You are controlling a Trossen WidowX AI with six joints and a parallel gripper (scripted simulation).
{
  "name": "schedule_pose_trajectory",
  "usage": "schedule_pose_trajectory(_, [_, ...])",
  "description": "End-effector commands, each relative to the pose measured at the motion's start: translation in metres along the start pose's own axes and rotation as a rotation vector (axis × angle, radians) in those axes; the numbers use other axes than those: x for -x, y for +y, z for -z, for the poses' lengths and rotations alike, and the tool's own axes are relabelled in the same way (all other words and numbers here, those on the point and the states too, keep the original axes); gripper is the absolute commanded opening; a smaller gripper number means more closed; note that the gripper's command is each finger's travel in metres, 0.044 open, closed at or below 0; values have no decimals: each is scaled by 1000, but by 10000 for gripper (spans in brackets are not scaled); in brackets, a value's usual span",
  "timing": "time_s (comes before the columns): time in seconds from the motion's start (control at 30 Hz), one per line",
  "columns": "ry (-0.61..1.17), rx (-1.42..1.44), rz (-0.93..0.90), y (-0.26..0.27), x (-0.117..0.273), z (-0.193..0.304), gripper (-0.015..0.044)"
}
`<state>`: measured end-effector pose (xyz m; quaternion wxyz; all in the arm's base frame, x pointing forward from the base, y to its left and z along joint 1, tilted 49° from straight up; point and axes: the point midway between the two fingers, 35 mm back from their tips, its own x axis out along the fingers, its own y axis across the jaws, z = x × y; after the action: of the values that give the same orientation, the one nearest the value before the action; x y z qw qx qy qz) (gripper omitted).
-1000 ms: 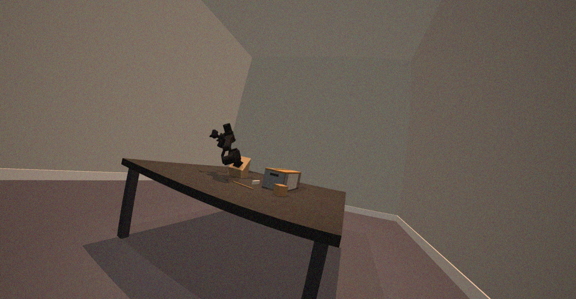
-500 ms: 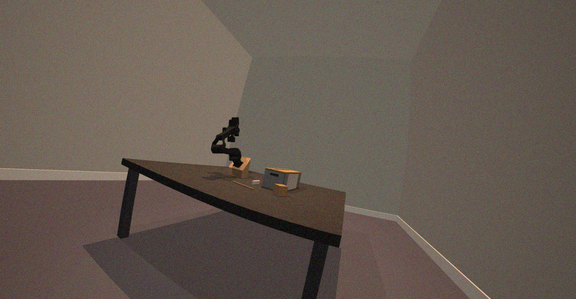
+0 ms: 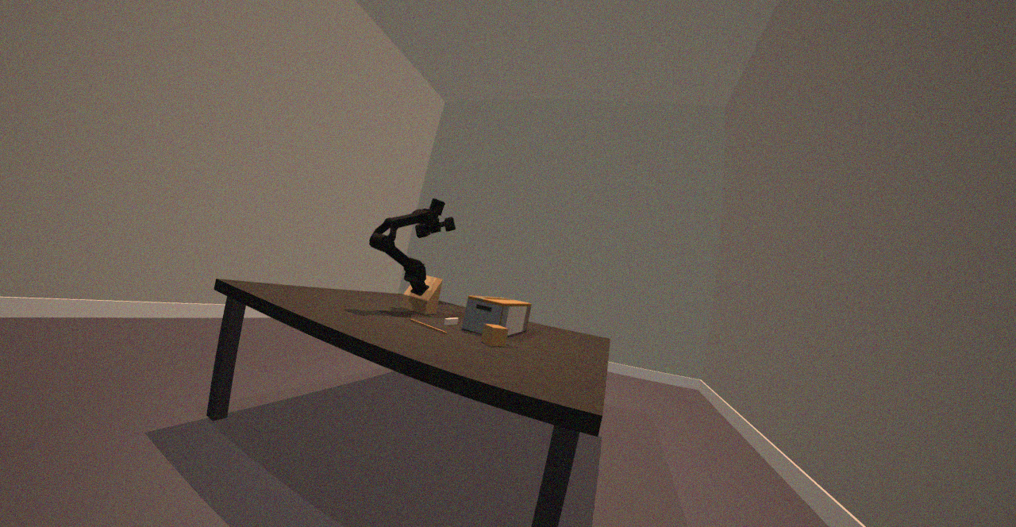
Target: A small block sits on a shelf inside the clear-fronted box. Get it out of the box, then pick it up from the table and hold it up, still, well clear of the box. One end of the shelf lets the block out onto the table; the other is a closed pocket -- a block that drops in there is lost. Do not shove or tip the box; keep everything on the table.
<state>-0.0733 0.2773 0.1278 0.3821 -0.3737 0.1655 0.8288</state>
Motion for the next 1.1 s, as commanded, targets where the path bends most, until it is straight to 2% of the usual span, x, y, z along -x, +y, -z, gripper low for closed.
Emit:
schedule_pose_trajectory(0.0, [150, -628, 209, -69, 11, 34, 400])
schedule_pose_trajectory(0.47, [258, -1711, 718, -165, 62, 139, 400])
schedule_pose_trajectory(0.77, [188, -2477, 1250, -193, 117, 227, 400])
schedule_pose_trajectory(1.07, [-39, -2953, 1904, -190, 170, 300, 400])
